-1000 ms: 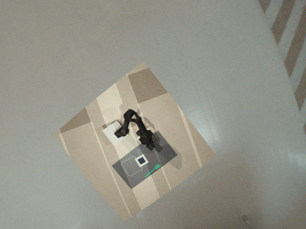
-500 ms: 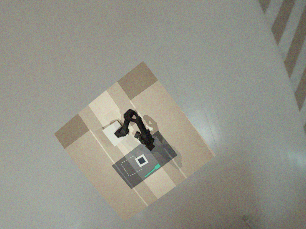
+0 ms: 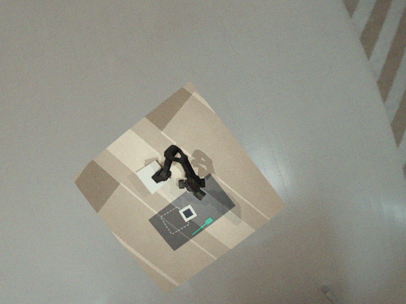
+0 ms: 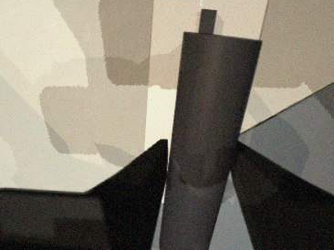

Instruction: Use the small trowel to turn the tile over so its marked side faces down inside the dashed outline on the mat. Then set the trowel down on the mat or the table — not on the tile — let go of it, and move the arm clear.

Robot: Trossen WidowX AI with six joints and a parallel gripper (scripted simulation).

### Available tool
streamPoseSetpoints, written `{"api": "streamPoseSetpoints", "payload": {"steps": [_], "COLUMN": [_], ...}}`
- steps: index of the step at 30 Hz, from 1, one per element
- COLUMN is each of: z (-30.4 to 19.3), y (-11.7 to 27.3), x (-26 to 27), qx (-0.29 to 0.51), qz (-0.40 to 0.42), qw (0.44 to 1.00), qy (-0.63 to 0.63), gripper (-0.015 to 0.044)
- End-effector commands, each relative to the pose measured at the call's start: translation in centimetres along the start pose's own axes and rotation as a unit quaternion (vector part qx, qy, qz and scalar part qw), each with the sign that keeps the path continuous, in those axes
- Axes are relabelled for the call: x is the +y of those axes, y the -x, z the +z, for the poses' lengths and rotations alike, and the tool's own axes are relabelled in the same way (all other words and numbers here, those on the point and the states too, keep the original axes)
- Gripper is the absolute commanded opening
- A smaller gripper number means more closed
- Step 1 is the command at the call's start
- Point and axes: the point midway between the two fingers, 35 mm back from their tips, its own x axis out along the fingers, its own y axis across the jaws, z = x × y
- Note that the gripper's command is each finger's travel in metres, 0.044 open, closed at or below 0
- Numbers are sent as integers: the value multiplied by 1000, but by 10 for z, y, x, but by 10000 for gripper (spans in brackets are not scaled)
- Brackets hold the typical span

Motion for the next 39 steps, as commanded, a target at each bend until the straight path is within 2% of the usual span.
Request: {"api": "streamPoseSetpoints", "payload": {"steps": [1, 7, 16, 21, 22, 39], "z": [3, 3, 3, 3, 3, 3], "y": [-1, -1, -1, -1, -1, -1], "x": [-4, -4, -4, -4, -4, -4], "qx": [-8, -7, -7, -7, -7, -7], "qz": [-7, -8, -8, -8, -8, -8], "qw": [997, 988, 988, 988, 988, 988], "qy": [74, 153, 155, 155, 155, 155], "gripper": [130, 130, 130, 261, 270, 270]}}
